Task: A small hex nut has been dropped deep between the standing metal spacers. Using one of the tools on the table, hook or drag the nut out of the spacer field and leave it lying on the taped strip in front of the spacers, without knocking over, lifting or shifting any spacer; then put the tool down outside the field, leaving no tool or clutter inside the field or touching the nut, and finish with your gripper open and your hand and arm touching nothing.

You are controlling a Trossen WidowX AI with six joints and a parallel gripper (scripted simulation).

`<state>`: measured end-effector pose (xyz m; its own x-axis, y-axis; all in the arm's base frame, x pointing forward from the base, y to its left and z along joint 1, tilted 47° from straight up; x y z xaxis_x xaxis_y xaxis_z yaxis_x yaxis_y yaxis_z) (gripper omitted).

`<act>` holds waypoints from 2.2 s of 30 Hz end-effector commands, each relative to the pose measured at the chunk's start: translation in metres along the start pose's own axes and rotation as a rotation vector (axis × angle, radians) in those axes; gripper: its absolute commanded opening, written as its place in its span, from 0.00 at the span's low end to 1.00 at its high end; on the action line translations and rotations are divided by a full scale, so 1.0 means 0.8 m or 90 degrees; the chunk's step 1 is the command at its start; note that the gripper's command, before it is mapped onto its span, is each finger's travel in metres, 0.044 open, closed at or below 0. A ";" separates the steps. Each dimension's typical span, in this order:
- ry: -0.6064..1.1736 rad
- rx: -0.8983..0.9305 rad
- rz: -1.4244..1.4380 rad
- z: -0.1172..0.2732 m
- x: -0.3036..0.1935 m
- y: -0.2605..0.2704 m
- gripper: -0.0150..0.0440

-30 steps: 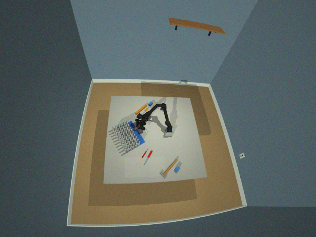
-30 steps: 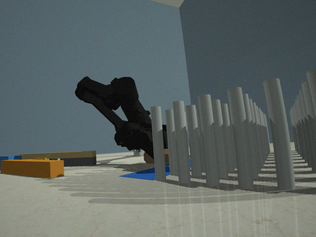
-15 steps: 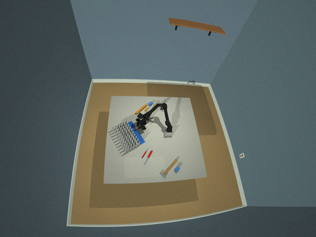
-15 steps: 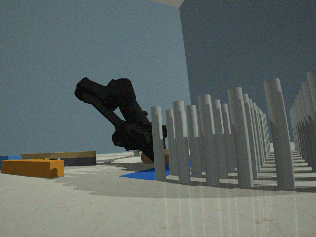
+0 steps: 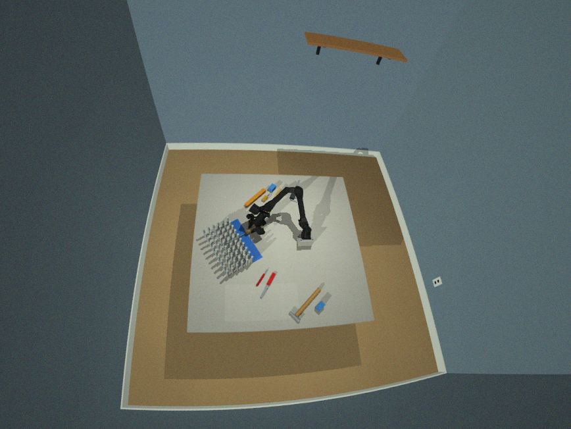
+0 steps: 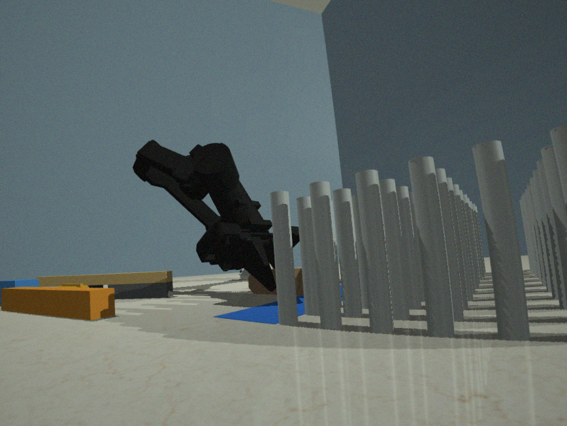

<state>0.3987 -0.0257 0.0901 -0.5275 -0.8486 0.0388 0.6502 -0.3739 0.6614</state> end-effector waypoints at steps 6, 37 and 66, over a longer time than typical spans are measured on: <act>0.003 0.001 0.003 0.005 0.006 -0.001 0.25; 0.002 0.000 0.004 0.018 0.026 -0.006 0.25; 0.002 0.000 0.004 0.031 0.045 -0.010 0.25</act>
<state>0.3635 -0.0436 0.1037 -0.5271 -0.8489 0.0397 0.6496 -0.3724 0.6628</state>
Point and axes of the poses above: the point midway between the two fingers, 35 mm back from their tips, its own z axis back along the fingers, its own y axis across the jaws, x = y × z, the point moved 2 cm from there along z, back along the fingers, and after that the axes turned 12 degrees about z, right-handed, at the moved point
